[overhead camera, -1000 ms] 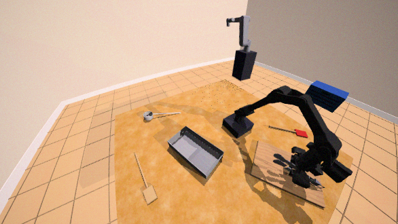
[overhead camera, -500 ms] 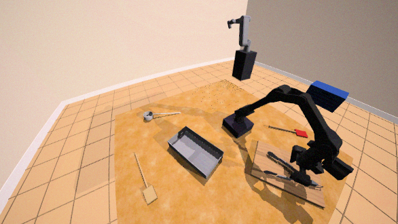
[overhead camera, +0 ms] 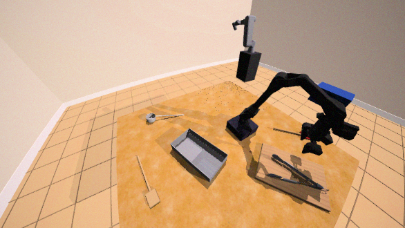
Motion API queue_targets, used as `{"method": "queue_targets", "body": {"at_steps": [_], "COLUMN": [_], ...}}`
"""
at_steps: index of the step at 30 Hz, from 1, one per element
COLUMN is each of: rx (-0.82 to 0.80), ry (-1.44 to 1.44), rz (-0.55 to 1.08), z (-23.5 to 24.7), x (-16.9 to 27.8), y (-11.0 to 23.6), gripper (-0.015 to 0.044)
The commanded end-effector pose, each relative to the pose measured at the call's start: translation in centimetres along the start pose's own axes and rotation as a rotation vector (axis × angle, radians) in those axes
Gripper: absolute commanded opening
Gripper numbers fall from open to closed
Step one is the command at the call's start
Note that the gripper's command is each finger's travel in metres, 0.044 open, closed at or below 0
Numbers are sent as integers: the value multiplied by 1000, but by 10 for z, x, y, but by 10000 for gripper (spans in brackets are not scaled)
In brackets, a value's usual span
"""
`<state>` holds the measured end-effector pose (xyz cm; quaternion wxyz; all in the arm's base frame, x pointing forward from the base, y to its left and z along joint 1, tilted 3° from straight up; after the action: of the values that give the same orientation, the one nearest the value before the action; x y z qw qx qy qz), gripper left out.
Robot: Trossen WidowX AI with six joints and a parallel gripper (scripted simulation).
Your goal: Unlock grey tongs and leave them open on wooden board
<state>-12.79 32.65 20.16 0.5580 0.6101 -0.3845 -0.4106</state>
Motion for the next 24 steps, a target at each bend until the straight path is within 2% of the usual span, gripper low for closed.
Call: {"method": "queue_targets", "body": {"at_steps": [1,8,24], "rx": [6,0,0], "ry": [-11,0,0], "rz": [14,1,0], "z": [4,0,0], "x": [5,5,5], "y": [2,49,51], "gripper": [440,440,440]}}
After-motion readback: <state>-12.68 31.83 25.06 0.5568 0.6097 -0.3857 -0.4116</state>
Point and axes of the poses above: the point midway between the two fingers, 35 mm back from their tips, its own y axis back along the fingers, its own z axis across the jaws, x = y × z, the point moved 10 cm from there along y, back along the fingers, and after that the axes turned 13 degrees about -y, right-handed, at the moved point
